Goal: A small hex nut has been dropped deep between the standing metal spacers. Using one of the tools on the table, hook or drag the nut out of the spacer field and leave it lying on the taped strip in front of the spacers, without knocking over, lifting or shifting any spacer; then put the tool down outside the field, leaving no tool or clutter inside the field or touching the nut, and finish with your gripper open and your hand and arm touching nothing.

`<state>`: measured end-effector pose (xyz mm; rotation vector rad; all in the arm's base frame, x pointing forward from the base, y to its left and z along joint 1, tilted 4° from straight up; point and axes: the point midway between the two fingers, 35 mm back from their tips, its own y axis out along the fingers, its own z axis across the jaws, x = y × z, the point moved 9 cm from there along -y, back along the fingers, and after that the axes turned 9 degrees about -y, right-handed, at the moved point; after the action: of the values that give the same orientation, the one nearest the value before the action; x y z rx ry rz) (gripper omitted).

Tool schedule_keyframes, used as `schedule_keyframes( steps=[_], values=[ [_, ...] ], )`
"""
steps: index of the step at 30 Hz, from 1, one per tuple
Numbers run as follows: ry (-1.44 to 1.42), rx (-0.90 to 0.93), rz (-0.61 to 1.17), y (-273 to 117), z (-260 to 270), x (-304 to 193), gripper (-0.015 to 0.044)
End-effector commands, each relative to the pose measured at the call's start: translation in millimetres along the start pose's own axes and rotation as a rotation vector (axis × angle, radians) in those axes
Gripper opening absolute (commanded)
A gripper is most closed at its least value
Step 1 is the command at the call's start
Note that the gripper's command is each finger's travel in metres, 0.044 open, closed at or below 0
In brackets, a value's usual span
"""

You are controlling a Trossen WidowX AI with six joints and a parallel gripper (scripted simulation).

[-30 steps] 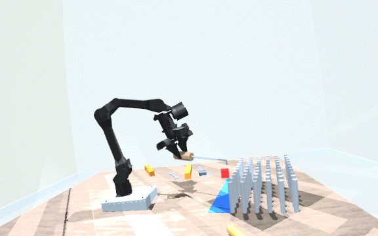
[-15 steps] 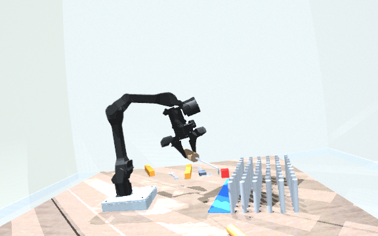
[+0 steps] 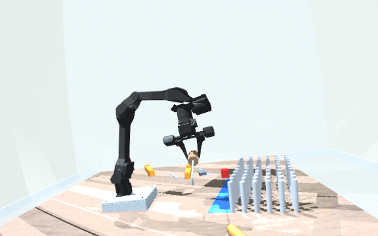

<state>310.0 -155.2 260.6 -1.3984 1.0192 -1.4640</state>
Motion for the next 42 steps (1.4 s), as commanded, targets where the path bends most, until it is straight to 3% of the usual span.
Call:
schedule_keyframes(
  steps=[1, 21, 42],
  values=[
    [0.11, -0.034, -0.026, 5, 2, 22, 0.0],
    [0.653, -0.251, -0.129, 58, -18, 130, 0.0],
    [0.671, -0.257, -0.133, 71, -18, 131, 0.0]
  ],
)
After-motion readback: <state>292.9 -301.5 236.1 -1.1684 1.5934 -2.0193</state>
